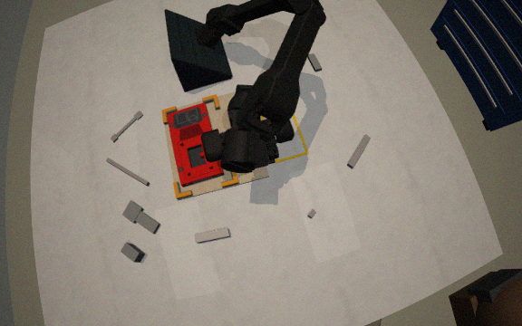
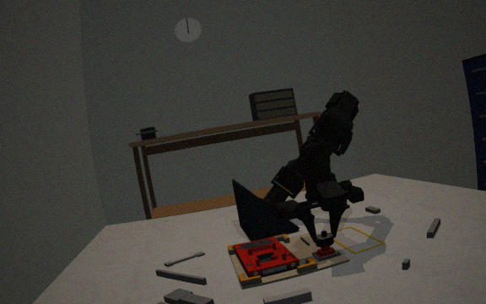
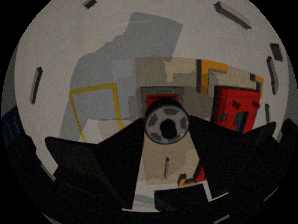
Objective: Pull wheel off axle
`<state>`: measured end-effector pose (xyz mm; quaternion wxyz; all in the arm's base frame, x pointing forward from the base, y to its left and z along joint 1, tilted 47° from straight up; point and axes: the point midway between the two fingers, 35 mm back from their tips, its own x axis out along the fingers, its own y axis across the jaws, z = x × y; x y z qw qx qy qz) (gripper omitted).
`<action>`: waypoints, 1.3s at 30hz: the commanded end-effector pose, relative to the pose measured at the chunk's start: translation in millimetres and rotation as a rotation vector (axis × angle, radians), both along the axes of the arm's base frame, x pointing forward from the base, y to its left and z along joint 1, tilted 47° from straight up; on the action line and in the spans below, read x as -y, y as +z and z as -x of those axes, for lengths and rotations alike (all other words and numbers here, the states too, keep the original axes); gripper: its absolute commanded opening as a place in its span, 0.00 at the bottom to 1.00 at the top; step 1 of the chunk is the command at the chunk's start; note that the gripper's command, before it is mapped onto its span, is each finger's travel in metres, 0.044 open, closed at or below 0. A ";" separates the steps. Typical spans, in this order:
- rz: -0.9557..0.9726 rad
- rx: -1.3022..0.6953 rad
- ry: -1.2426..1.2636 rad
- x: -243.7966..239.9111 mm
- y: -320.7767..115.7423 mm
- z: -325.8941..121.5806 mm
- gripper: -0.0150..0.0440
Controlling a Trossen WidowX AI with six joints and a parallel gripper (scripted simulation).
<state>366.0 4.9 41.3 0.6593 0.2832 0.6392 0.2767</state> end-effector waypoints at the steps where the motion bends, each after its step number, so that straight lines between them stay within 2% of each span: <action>1: 0.003 0.005 0.002 2.7 1.6 -0.6 0.25; 39: 0.003 0.004 -0.001 12.0 9.9 -0.4 0.25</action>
